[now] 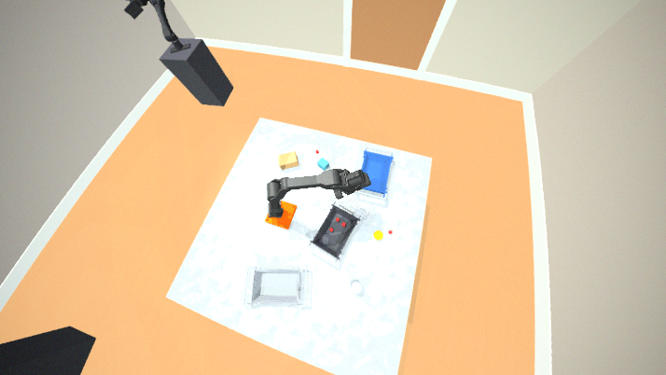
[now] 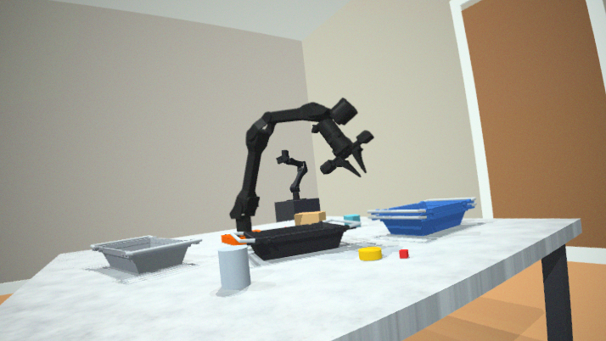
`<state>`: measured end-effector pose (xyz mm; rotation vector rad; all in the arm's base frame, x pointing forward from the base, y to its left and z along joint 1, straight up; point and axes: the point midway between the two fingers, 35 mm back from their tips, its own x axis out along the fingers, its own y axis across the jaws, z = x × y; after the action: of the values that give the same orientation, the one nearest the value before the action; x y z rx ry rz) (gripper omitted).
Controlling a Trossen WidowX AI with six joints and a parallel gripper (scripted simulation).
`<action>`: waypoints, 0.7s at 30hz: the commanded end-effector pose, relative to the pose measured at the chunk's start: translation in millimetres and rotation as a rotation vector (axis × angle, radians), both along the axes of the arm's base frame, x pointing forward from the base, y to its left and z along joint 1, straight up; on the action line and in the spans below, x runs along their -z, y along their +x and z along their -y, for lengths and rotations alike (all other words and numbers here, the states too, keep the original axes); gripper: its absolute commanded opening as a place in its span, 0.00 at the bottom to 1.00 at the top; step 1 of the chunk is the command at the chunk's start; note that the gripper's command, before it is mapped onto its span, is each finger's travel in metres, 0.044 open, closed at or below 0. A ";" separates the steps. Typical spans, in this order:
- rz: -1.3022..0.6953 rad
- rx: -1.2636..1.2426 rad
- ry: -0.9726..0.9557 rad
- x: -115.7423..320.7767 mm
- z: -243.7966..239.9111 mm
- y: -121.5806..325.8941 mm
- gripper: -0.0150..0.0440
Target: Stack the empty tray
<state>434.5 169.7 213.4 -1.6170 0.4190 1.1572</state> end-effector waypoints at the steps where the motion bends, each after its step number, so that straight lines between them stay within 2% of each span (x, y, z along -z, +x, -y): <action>1: -0.203 -0.470 -0.370 65.5 41.0 -4.7 0.40; 6: -0.318 -0.723 -0.464 90.7 59.5 -13.1 0.40; 21: -0.319 -0.727 -0.465 91.5 59.7 -13.2 0.40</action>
<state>420.6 111.5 121.2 -2.0605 0.3266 1.9812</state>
